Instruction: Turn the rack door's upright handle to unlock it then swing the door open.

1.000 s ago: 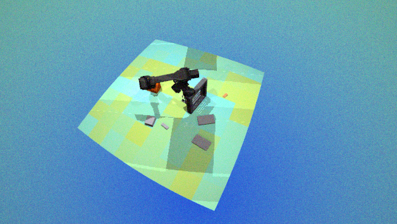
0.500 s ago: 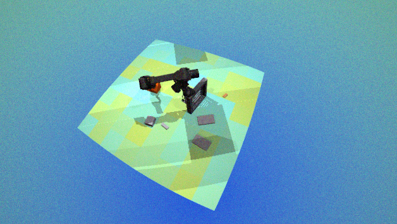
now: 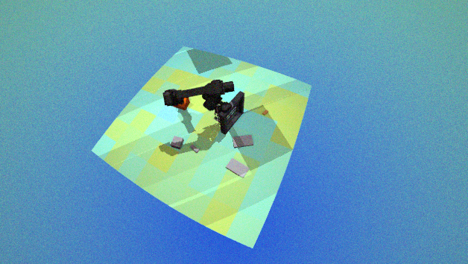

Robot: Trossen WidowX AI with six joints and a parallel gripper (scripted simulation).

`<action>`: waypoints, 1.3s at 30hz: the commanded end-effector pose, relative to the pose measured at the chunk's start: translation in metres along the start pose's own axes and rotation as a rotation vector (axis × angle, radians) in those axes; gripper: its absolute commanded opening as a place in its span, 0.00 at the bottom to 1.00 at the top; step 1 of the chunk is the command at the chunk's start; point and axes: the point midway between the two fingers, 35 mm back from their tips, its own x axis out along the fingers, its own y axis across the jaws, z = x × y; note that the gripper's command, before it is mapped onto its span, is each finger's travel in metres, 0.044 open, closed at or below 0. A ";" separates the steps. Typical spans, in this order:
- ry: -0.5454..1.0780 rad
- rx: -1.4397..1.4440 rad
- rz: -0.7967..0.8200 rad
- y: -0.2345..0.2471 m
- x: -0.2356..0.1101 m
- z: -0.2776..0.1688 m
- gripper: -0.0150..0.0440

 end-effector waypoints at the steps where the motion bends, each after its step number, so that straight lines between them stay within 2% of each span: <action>1: -0.004 -0.212 -0.003 0.001 0.003 -0.001 0.75; 39: 0.000 -2.095 -0.006 0.001 0.003 -0.001 0.75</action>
